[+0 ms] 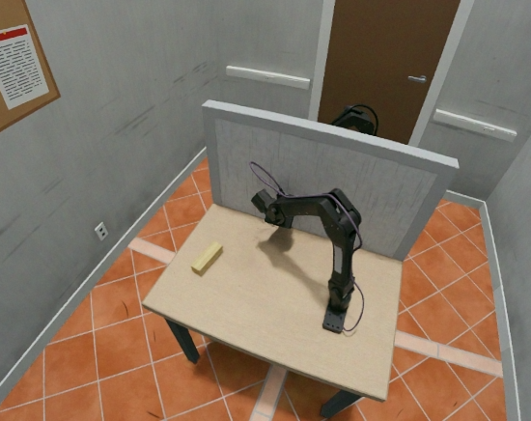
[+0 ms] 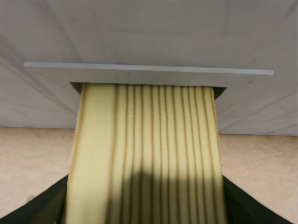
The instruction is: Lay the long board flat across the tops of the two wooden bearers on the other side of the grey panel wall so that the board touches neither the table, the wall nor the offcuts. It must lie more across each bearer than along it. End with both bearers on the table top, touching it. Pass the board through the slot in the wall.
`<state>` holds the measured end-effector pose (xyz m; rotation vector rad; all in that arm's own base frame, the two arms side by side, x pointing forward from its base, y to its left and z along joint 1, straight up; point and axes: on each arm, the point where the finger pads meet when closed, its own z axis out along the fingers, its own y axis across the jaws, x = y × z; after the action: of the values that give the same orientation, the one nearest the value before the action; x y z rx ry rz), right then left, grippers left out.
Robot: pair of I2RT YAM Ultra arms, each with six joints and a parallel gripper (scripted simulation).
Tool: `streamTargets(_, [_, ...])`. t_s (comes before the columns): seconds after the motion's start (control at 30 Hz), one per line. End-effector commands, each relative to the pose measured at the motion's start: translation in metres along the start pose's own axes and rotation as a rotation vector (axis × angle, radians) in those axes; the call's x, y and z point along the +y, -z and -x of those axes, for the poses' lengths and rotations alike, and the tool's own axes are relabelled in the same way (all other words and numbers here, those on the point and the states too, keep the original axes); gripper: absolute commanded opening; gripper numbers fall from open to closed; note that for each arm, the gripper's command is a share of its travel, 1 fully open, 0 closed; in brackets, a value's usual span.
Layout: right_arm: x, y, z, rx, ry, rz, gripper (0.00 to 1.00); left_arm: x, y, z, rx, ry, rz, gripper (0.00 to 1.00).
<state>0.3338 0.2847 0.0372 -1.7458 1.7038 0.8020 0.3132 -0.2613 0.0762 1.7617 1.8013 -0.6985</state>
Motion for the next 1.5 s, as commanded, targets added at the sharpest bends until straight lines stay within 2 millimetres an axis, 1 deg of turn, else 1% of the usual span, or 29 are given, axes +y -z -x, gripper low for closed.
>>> streamTargets(0.0, [-0.015, 0.015, 0.025, -0.047, 0.049, -0.046, 0.00, 0.012, 0.011, 0.037, -0.079, -0.063, 0.033, 0.00])
streamTargets(0.4, [-0.016, 0.016, 0.026, -0.048, 0.049, -0.048, 0.00, 0.012, 0.011, 0.037, -0.079, -0.063, 0.033, 0.00])
streamTargets(0.43, [-0.016, 0.016, 0.026, -0.048, 0.049, -0.048, 0.00, 0.012, 0.011, 0.037, -0.079, -0.063, 0.033, 0.77])
streamTargets(0.93, [-0.016, 0.016, 0.026, -0.048, 0.049, -0.048, 0.00, 0.013, 0.012, 0.036, -0.079, -0.060, 0.036, 0.77])
streamTargets(0.97, [-0.016, 0.016, 0.026, -0.048, 0.049, -0.048, 0.00, 0.012, 0.021, 0.030, -0.069, -0.051, 0.032, 0.77])
streamTargets(1.0, [-0.016, 0.016, 0.026, -0.048, 0.049, -0.048, 0.00, 0.008, 0.020, 0.026, -0.063, -0.044, 0.022, 0.77])
streamTargets(1.07, [-0.016, 0.016, 0.026, -0.048, 0.049, -0.048, 0.00, 0.011, 0.023, 0.027, -0.064, -0.044, 0.026, 0.77])
streamTargets(1.13, [-0.016, 0.016, 0.026, -0.048, 0.049, -0.048, 0.00, 0.008, 0.025, 0.024, -0.060, -0.039, 0.020, 0.77])
streamTargets(1.2, [-0.016, 0.016, 0.026, -0.048, 0.049, -0.048, 0.00, 0.013, 0.025, 0.029, -0.069, -0.050, 0.036, 0.77])
streamTargets(1.27, [-0.016, 0.016, 0.026, -0.048, 0.049, -0.048, 0.00, 0.011, 0.025, 0.027, -0.066, -0.044, 0.033, 0.77])
streamTargets(1.33, [-0.016, 0.016, 0.026, -0.048, 0.049, -0.048, 0.00, 0.009, 0.023, 0.034, -0.071, -0.060, 0.029, 0.77])
streamTargets(1.4, [-0.016, 0.016, 0.026, -0.048, 0.049, -0.048, 0.00, 0.009, 0.023, 0.034, -0.071, -0.060, 0.029, 0.77])
streamTargets(1.43, [-0.016, 0.016, 0.026, -0.048, 0.049, -0.048, 0.00, 0.006, 0.020, 0.029, -0.064, -0.048, 0.018, 0.77])
streamTargets(1.47, [-0.016, 0.016, 0.026, -0.048, 0.049, -0.048, 0.00, 0.007, 0.036, 0.027, -0.062, -0.048, 0.017, 0.77])
